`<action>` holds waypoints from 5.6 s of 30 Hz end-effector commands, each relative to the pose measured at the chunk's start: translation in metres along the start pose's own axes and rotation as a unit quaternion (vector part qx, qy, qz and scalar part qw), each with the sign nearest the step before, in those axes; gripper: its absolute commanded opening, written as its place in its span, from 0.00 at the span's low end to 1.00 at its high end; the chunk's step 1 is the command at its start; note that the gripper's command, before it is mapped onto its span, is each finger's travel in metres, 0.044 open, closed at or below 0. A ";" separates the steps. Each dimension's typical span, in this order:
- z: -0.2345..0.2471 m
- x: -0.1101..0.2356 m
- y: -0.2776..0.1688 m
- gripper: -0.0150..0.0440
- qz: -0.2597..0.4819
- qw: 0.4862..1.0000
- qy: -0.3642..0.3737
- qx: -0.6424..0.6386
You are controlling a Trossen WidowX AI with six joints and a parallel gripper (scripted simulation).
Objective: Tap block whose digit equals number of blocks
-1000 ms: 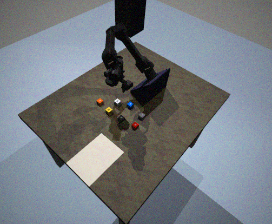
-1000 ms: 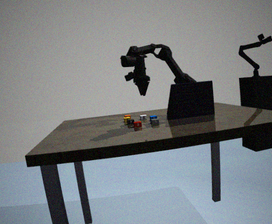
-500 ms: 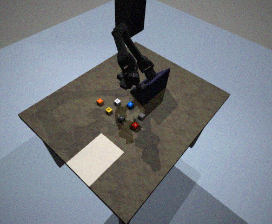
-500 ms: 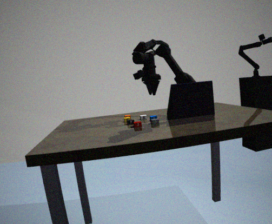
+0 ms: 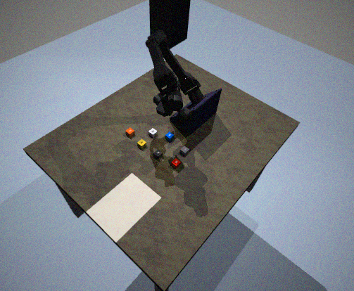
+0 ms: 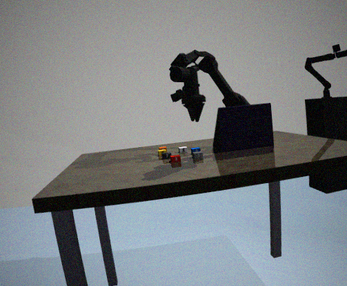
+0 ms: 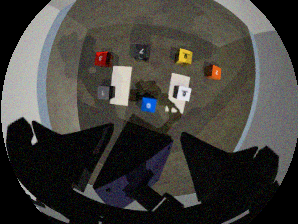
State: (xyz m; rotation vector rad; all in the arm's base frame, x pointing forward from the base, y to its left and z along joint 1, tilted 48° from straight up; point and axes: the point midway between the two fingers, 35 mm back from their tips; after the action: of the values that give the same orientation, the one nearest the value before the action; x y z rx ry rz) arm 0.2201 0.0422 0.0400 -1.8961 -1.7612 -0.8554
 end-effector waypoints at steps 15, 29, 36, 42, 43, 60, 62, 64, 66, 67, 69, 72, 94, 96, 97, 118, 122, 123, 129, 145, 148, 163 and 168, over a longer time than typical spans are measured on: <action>0.124 0.001 0.015 0.93 0.001 1.000 0.005 -0.004; 0.124 0.001 0.015 0.93 0.001 1.000 0.005 -0.004; 0.124 0.001 0.015 0.93 0.001 1.000 0.005 -0.004; 0.132 0.003 0.061 0.93 0.000 1.000 0.005 -0.005; 0.133 0.003 0.072 0.93 0.000 1.000 0.005 -0.005; 0.133 0.001 0.086 0.93 -0.001 1.000 0.004 -0.006; 0.133 0.001 0.086 0.93 -0.001 1.000 0.004 -0.006; 0.133 0.001 0.086 0.93 -0.001 1.000 0.004 -0.006; 0.130 0.002 0.087 0.93 -0.001 1.000 0.004 -0.006; 0.122 0.002 0.091 0.93 -0.001 1.000 0.005 -0.006; 0.090 0.002 0.105 0.93 -0.001 1.000 0.005 -0.005; 0.047 0.000 0.118 0.93 -0.001 1.000 0.002 -0.006; 0.044 0.000 0.119 0.93 -0.001 1.000 0.002 -0.006; 0.044 0.000 0.119 0.93 -0.001 1.000 0.002 -0.006; 0.044 0.000 0.119 0.93 -0.001 1.000 0.002 -0.006; 0.044 -0.081 0.119 0.29 -0.001 1.000 0.000 -0.006; 0.044 -0.081 0.119 0.29 -0.001 1.000 0.000 -0.006; 0.044 -0.081 0.119 0.29 -0.001 1.000 0.000 -0.006; 0.044 -0.090 0.119 0.29 -0.001 1.000 0.000 -0.006; 0.044 -0.111 0.119 0.29 -0.002 1.000 -0.001 -0.006; 0.044 -0.111 0.119 0.29 -0.002 1.000 -0.001 -0.006; 0.103 -0.049 0.093 0.51 -0.003 1.000 0.018 -0.002; 0.162 -0.017 0.046 0.73 0.000 1.000 0.020 -0.001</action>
State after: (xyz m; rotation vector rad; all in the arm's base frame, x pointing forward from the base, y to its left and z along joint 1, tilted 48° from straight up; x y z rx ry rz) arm 0.3185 0.0923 -0.0653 -1.8587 -1.7418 -0.9093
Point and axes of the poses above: the point midway between the two fingers, 35 mm back from their tips, its own x axis back along the fingers, its own z axis across the jaws, y = z × x, and after that the axes turned 8 degrees about -x, right-handed
